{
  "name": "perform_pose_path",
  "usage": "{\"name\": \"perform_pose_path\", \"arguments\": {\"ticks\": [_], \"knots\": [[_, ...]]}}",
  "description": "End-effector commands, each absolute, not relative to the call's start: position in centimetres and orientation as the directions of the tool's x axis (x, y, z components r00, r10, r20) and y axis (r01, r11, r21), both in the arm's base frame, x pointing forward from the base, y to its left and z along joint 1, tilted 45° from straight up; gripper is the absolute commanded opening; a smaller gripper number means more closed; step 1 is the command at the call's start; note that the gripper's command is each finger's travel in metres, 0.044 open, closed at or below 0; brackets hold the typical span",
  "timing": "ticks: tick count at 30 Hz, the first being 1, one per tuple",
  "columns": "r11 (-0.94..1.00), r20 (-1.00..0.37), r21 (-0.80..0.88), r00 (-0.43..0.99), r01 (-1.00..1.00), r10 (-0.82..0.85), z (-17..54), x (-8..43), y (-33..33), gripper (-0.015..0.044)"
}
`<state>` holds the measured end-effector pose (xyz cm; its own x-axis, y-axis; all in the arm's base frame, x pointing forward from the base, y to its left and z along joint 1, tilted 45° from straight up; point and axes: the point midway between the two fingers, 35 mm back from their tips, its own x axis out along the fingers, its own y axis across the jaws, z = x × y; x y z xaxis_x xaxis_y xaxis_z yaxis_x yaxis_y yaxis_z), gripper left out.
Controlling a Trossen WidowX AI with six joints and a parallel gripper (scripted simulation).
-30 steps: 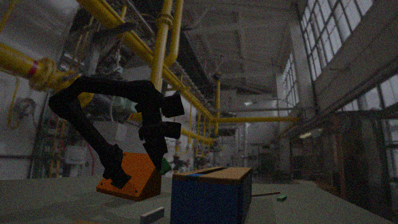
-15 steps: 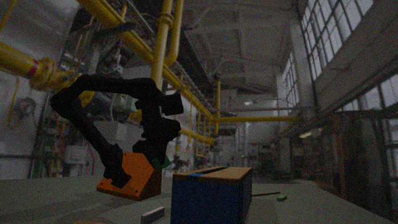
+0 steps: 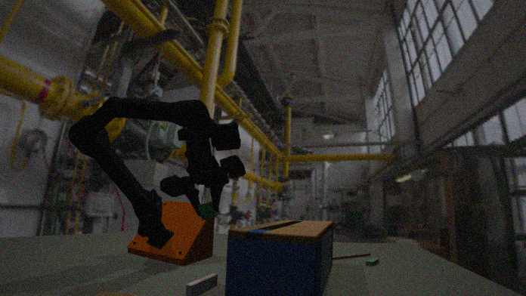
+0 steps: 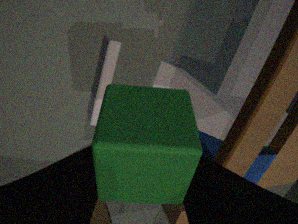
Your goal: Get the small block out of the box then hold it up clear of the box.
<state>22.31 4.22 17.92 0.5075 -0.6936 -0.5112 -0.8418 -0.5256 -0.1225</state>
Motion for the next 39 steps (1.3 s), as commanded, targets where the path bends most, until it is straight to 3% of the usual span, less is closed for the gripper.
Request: {"name": "perform_pose_path", "arguments": {"ticks": [1, 18, 39], "knots": [[-0.610, -0.497, 0.014, 0.523, -0.793, -0.692, 18.5, 22.3, 4.6, 0.0000], [-0.703, -0.451, 0.586, 0.559, -0.403, -0.696, 19.7, 21.7, 5.5, 0.0000], [-0.698, -0.449, 0.605, 0.560, -0.383, -0.696, 19.7, 21.7, 5.5, 0.0000]]}}
